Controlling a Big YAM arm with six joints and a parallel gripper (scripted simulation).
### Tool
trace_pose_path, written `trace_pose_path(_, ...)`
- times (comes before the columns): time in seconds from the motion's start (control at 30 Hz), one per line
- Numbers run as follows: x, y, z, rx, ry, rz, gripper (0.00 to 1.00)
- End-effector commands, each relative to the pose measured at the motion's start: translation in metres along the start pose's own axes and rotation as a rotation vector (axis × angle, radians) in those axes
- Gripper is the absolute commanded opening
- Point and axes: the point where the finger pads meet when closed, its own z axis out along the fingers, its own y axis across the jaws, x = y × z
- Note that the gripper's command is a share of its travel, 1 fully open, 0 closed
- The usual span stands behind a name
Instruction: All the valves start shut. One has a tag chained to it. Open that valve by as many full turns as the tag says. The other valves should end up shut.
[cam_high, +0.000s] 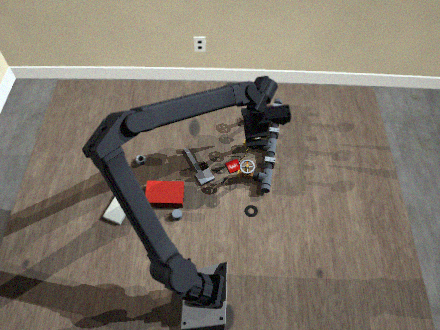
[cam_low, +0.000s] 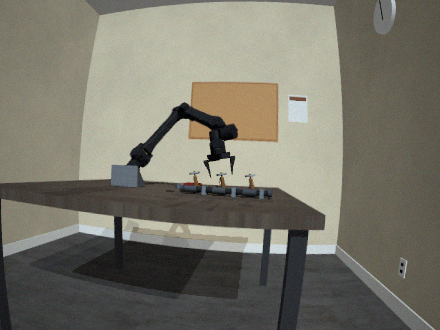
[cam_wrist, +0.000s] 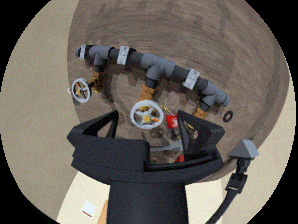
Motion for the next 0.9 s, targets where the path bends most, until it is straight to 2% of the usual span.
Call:
trace_pose_path(0.0, -0.0006, 0.0098, -0.0045, -0.020, -0.018, 0.034, 1.00)
trace_pose_path(0.1, -0.0003, 0.0094, -0.0045, -0.019, -0.017, 0.036, 1.00)
trace_pose_path(0.13, -0.0002, 0.0092, -0.0045, -0.018, -0.016, 0.037, 0.00)
trace_pose_path(0.87, 0.0004, 0.0076, -0.0049, -0.013, -0.013, 0.042, 0.00)
